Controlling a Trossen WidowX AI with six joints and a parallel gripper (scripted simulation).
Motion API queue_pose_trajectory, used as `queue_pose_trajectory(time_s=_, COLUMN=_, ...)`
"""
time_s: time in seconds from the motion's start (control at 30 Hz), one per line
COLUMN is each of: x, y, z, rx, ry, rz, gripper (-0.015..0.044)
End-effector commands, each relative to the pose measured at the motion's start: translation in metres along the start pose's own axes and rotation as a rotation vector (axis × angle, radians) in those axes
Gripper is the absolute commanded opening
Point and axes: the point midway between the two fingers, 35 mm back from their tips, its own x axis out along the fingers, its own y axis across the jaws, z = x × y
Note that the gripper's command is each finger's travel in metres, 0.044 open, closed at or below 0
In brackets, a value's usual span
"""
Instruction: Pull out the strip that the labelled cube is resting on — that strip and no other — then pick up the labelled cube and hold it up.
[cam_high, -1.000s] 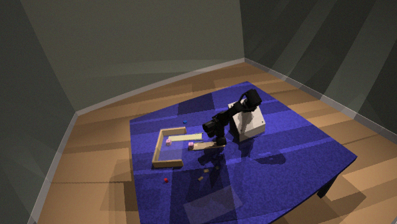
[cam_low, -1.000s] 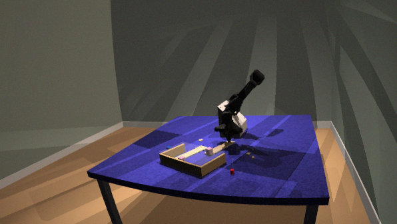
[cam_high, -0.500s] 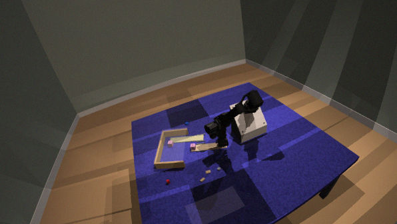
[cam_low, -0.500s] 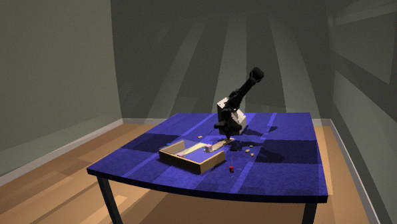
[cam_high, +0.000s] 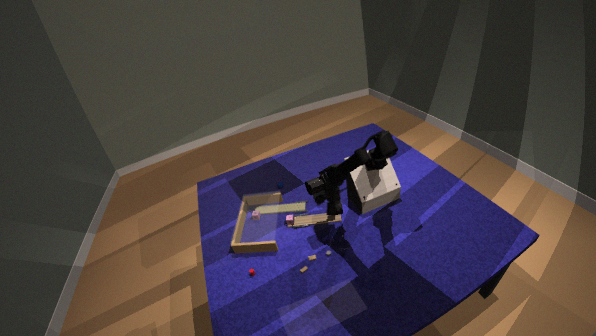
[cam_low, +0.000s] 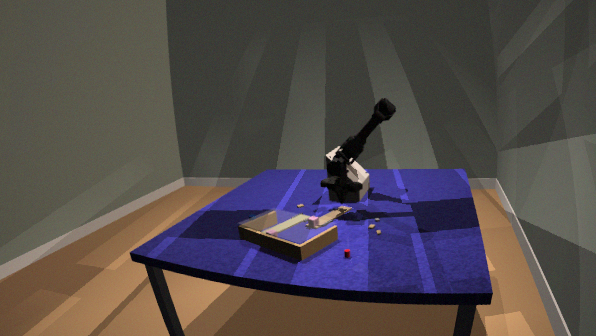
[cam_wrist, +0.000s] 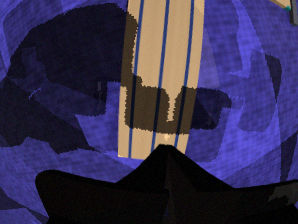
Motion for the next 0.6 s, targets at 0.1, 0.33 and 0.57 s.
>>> queue_pose_trajectory(time_s=0.1, x=-0.018, y=0.005, z=0.007, rx=-0.007, ry=-0.010, rz=0.013, gripper=0.0026)
queue_pose_trajectory(time_s=0.33, x=-0.017, y=0.003, z=0.035, rx=0.054, ry=-0.010, rz=0.013, gripper=0.0210)
queue_pose_trajectory(time_s=0.57, x=-0.019, y=0.003, z=0.057, rx=0.053, ry=-0.012, rz=0.013, gripper=0.0394)
